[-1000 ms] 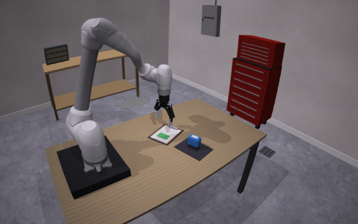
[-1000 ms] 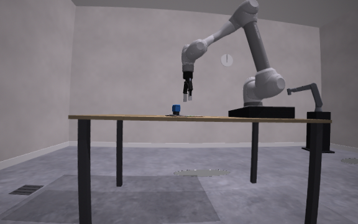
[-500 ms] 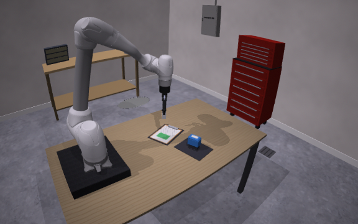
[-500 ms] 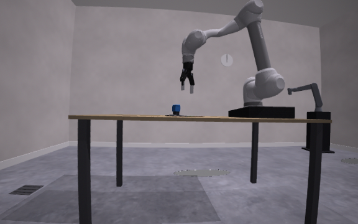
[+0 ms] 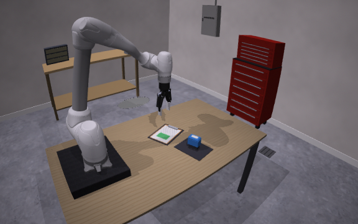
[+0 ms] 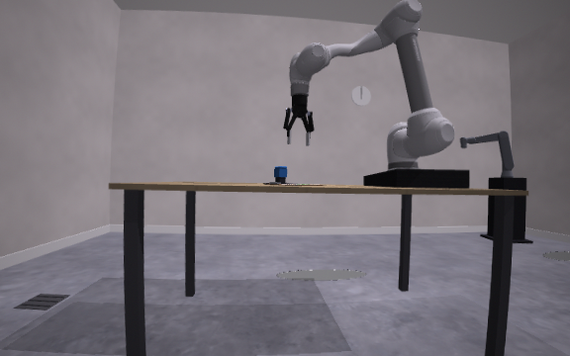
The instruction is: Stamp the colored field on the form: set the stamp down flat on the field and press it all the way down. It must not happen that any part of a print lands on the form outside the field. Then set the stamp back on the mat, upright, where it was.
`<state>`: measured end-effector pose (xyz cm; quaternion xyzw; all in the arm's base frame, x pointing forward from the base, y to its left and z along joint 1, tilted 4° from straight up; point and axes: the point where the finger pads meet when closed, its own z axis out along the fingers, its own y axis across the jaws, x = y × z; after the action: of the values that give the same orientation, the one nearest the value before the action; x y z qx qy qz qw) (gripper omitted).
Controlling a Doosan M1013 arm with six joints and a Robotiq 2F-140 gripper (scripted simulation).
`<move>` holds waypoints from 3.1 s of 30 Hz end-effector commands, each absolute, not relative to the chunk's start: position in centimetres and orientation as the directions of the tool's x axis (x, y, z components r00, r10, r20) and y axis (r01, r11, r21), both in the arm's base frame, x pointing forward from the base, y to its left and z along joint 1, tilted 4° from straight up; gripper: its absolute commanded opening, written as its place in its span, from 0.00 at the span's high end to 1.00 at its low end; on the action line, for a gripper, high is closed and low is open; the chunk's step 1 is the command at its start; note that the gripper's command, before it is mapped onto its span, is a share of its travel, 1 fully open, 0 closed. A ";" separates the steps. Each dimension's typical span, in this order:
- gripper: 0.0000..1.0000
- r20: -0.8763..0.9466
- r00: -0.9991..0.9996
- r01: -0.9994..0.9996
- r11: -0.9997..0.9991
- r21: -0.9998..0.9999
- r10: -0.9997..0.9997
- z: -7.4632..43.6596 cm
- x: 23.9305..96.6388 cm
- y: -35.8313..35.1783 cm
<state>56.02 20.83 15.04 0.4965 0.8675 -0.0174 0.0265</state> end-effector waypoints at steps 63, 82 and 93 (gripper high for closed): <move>0.48 -0.073 -0.496 0.868 0.497 -0.009 0.865 6.2 68.1 -4.9; 0.48 -0.073 -0.496 0.868 0.497 -0.009 0.865 2.0 68.2 -5.2; 0.48 -0.073 -0.496 0.868 0.497 -0.009 0.865 2.0 68.2 -5.2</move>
<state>68.17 -5.22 1.96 0.5011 0.8646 -0.0222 0.0292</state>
